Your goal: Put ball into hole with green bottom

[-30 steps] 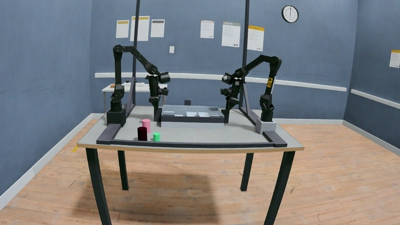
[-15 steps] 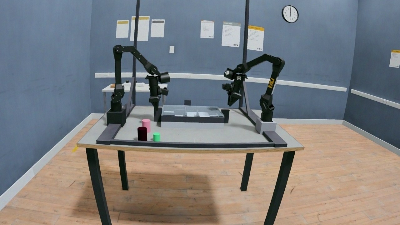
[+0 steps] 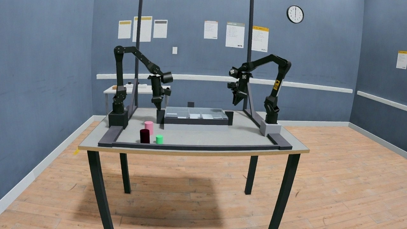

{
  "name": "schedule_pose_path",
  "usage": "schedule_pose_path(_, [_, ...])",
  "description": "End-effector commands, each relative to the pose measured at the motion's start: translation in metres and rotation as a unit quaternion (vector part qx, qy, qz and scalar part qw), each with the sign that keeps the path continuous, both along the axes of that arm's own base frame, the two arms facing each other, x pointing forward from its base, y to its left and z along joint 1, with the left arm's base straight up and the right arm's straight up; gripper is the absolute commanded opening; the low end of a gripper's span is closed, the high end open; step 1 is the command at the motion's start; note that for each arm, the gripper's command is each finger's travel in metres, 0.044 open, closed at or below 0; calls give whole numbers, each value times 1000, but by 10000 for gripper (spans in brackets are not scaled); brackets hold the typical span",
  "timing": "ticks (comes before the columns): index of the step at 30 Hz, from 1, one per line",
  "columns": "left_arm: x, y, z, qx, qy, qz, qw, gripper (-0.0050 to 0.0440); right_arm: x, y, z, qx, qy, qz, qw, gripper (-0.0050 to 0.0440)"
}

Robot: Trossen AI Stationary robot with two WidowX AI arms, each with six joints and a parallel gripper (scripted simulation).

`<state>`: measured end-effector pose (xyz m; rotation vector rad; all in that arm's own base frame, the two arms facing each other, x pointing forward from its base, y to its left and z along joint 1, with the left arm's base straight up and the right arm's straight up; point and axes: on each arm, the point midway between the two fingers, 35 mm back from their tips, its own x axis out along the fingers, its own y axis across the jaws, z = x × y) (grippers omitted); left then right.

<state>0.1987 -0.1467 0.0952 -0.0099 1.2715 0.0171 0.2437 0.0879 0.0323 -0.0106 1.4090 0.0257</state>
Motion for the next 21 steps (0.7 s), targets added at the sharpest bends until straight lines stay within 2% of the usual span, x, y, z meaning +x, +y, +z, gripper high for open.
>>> schedule_pose_path(1, [6,-4,14,-15,-20,3,1000,180,5,3,19,6,-20,1,1000,180])
schedule_pose_path(14, [6,-4,14,-15,-20,3,1000,180,-1,2,51,4,-19,0,1000,180])
schedule_pose_path(17, [6,-4,14,-15,-20,3,1000,180,-3,2,49,4,-14,0,1000,180])
schedule_pose_path(21, [6,-4,14,-15,-20,3,1000,180,-3,2,61,5,-19,0,1000,180])
